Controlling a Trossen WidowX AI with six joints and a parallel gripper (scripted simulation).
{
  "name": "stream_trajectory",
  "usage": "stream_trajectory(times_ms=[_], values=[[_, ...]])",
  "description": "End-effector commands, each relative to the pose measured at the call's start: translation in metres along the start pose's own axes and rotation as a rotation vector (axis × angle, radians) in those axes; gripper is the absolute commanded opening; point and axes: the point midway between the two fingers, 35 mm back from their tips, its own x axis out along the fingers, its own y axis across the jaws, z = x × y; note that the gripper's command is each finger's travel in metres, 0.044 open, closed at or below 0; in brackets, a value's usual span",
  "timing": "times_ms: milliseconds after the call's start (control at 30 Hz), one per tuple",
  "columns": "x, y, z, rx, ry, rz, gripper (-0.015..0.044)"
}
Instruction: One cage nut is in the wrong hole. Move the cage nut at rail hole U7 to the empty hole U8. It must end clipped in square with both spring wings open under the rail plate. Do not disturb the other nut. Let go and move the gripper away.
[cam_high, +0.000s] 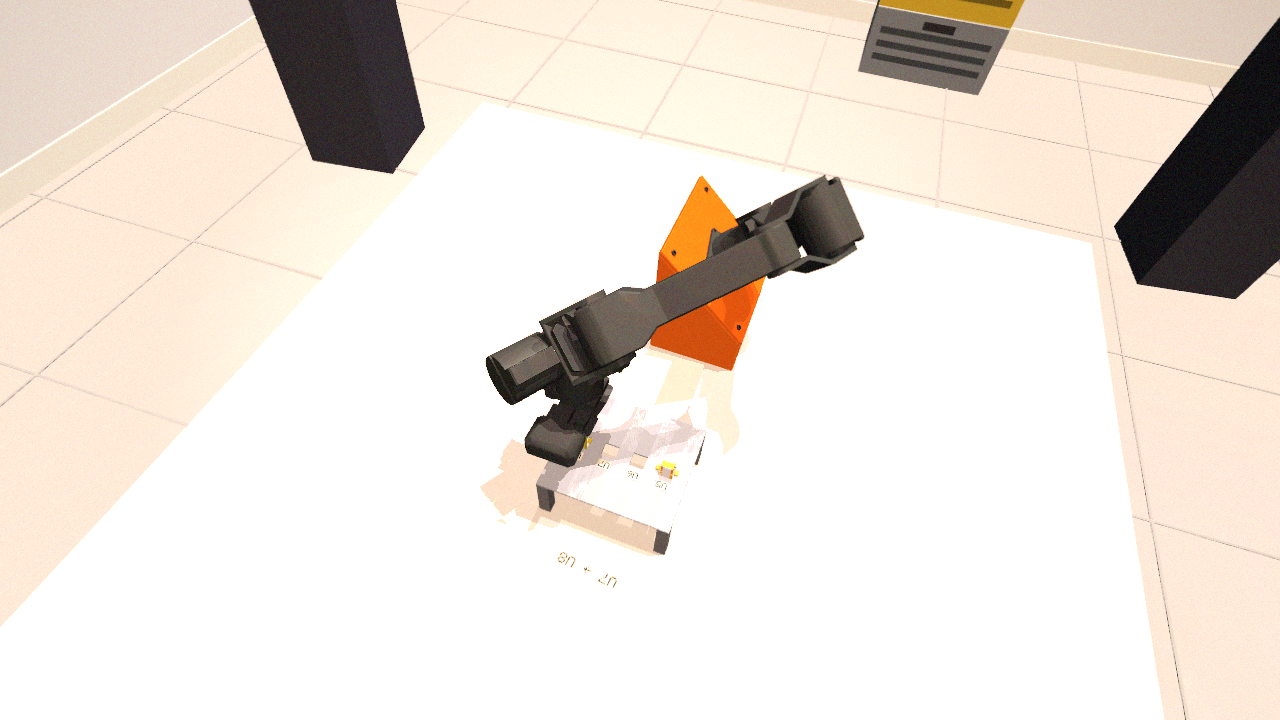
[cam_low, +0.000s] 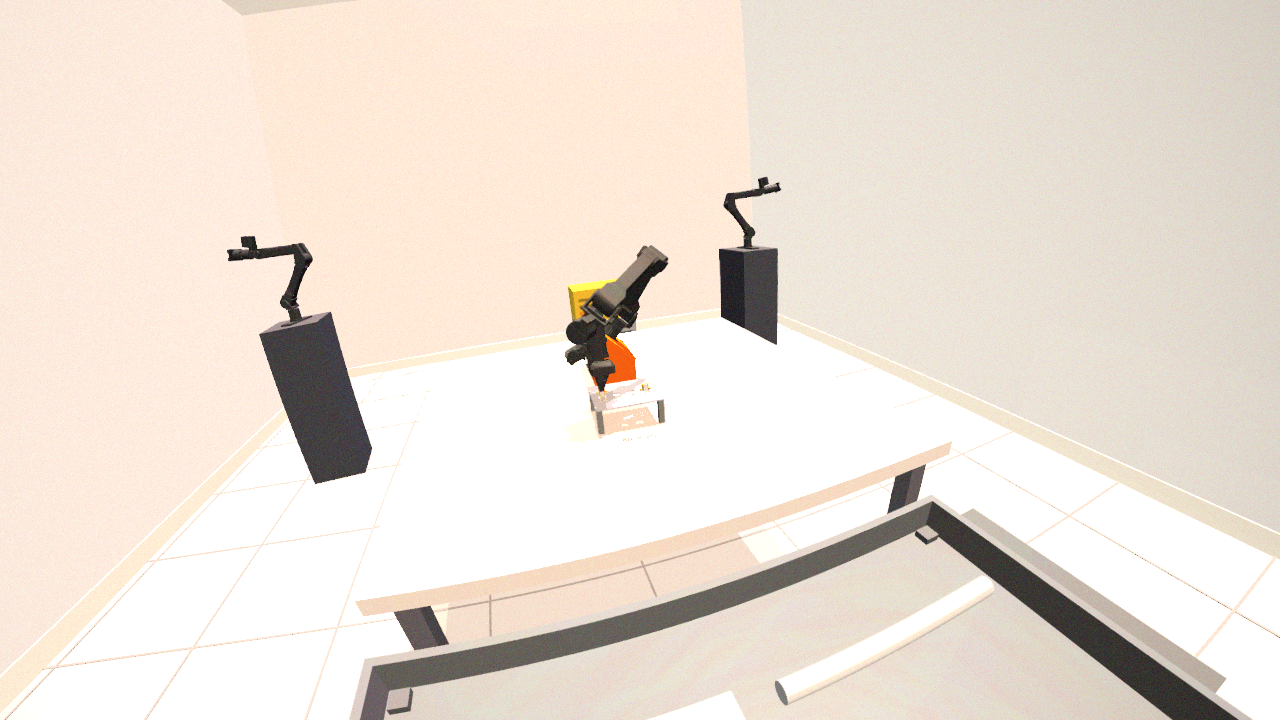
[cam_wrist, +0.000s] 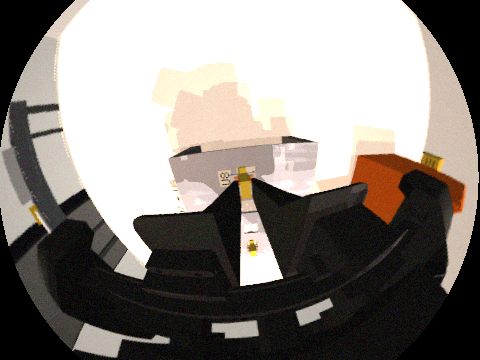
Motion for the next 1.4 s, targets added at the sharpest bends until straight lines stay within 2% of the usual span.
stream_trajectory(times_ms=[0, 1367], values=[[0.0007, -0.0007, -0.0002, 0.006, 0.003, 0.005, 0.0026], [0.0025, -0.0037, -0.0003, 0.006, 0.004, 0.041, 0.0026]])
